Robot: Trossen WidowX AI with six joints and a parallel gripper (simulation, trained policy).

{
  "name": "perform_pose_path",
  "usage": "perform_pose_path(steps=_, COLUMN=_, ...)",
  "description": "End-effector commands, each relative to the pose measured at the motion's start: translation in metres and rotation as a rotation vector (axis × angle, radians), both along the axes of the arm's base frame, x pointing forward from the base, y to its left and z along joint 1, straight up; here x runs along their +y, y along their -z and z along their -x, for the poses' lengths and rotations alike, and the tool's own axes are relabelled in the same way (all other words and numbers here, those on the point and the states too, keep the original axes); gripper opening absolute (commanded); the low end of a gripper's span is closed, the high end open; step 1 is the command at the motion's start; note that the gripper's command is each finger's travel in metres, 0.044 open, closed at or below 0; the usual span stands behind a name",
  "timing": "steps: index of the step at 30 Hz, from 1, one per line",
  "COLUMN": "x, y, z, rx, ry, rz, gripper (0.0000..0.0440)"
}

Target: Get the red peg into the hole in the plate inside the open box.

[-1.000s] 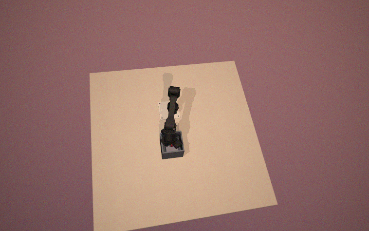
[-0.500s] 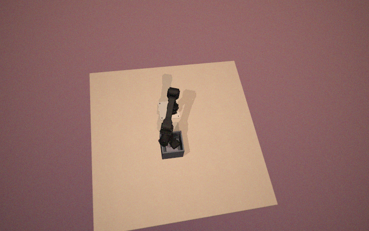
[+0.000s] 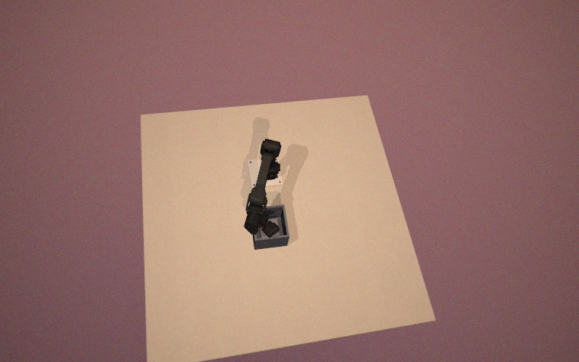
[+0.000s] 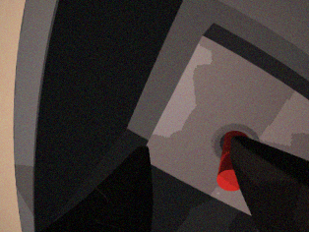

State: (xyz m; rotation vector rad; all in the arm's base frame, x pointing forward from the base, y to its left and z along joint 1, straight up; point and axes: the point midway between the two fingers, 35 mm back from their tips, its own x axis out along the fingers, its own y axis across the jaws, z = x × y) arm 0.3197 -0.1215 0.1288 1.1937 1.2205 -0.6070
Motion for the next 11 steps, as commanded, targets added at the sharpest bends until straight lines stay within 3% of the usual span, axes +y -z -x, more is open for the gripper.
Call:
perform_pose_path(steps=1, x=0.009, y=0.025, z=-0.011, rx=0.023, ry=-0.05, rz=-0.07, gripper=0.0166)
perform_pose_path(steps=11, x=0.006, y=0.01, z=-0.028, rx=-0.071, ry=-0.102, rz=-0.102, gripper=0.0162)
